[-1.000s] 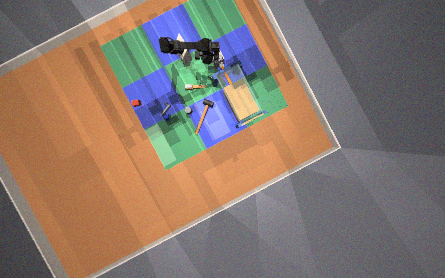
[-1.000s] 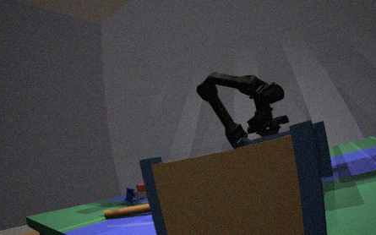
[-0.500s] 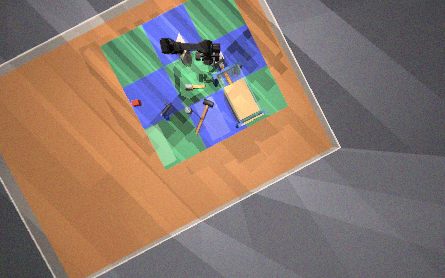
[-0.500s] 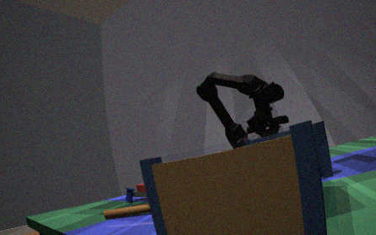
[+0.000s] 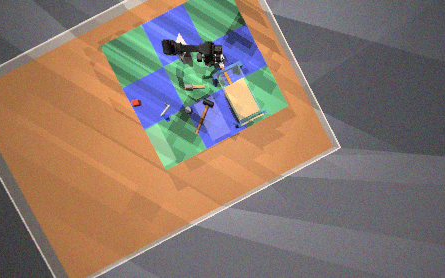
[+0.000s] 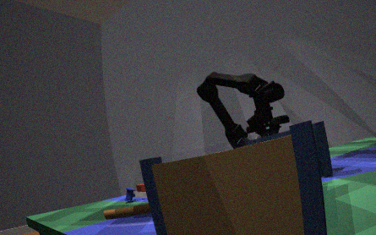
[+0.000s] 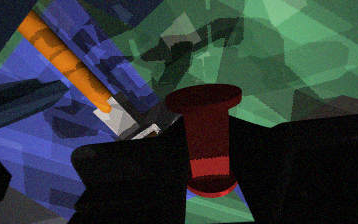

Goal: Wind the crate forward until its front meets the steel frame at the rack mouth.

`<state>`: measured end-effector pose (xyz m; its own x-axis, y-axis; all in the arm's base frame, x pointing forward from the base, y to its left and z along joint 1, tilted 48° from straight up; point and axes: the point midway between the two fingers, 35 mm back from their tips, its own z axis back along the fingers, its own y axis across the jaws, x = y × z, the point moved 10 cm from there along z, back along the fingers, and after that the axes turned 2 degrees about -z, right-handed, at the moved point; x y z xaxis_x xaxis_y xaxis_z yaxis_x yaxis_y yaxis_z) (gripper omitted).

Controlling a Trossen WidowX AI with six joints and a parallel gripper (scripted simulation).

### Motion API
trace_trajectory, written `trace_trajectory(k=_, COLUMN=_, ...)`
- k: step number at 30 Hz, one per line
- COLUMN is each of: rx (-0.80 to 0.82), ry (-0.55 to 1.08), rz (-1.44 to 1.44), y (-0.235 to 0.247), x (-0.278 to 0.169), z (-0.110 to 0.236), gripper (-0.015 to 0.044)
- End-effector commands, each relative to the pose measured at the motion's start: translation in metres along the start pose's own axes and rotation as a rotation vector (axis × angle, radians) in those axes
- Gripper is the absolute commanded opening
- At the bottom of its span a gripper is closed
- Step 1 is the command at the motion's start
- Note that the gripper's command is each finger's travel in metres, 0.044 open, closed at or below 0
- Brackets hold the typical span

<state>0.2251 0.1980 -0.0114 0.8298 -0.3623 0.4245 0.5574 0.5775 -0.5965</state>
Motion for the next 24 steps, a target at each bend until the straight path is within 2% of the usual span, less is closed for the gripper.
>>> trace_trajectory(k=1, rx=0.009, ry=-0.01, rz=-0.017, y=0.009, x=0.007, z=-0.003, gripper=0.0)
trace_trajectory(k=24, rx=0.01, ry=-0.01, rz=-0.018, y=0.032, x=0.018, z=-0.003, gripper=0.0)
